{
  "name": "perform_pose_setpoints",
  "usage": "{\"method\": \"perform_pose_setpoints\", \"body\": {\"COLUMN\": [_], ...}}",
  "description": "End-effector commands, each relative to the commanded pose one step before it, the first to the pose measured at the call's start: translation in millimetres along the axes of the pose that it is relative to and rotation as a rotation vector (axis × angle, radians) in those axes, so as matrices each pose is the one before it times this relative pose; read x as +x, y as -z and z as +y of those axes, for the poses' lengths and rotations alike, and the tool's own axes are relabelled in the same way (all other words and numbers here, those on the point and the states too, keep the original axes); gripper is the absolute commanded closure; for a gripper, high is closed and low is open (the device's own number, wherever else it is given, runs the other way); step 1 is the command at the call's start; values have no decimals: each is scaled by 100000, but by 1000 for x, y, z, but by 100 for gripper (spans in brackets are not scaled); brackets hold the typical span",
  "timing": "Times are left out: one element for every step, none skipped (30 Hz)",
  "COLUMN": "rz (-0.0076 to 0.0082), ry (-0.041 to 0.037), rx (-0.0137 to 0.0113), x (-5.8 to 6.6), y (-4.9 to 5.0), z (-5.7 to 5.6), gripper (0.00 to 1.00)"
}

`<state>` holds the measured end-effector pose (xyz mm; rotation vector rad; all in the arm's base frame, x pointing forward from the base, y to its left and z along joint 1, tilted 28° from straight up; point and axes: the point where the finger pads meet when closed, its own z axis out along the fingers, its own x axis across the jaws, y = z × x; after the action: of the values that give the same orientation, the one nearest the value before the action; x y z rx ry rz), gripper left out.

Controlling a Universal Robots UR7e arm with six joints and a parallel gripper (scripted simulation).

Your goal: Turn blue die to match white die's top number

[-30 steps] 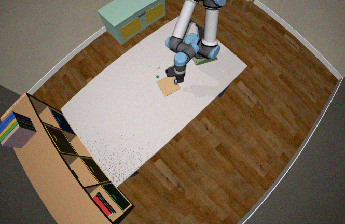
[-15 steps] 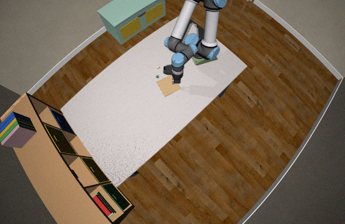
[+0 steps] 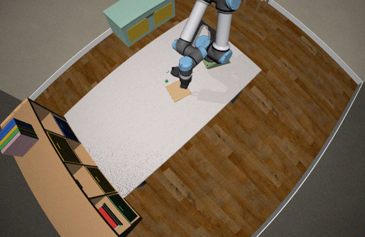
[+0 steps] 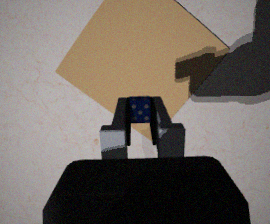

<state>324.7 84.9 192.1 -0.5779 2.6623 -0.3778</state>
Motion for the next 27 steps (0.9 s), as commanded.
{"method": "perform_pose_setpoints", "body": {"rz": [331, 0, 0, -19, -20, -15, -6, -19, -2, -22, -18, -4, -22, -20, -2, -22, -22, -21, 0, 0, -1, -21, -21, -20, -19, -19, -18], "ry": [-17178, 0, 0, -4111, -4004, -2798, -1095, -3364, -413, -3657, -2927, -607, -3407, -2970, -307, -3144, -3009, -2781, 0, 0, -90, -2732, -2591, -2449, -2307, -2165, -2022], "rx": [619, 0, 0, 13, 12, 8, 3, 10, 1, 11, 8, 2, 9, 8, 1, 8, 7, 7, 0, 0, 0, 6, 5, 5, 4, 4, 3], "x": [-883, 0, 0, -142, -189, -167, -74, -239, -33, -299, -270, -61, -347, -329, -36, -374, -381, -373, 0, 0, -13, -384, -380, -373, -363, -351, -336], "y": [-29, 0, 0, -68, -66, -47, -18, -57, -7, -62, -50, -11, -59, -52, -5, -55, -54, -50, 0, 0, -2, -49, -47, -45, -42, -40, -38], "z": [-6256, 0, 0, -1388, -1314, -894, -344, -1040, -125, -1092, -847, -172, -950, -799, -81, -815, -751, -668, 0, 0, -21, -631, -576, -523, -474, -428, -385], "gripper": [66, 66, 66, 66, 66, 66, 66, 66, 66, 66, 66, 66, 66, 66, 66, 66, 66, 66, 66, 66, 66, 66, 66, 66, 66, 66, 66]}}
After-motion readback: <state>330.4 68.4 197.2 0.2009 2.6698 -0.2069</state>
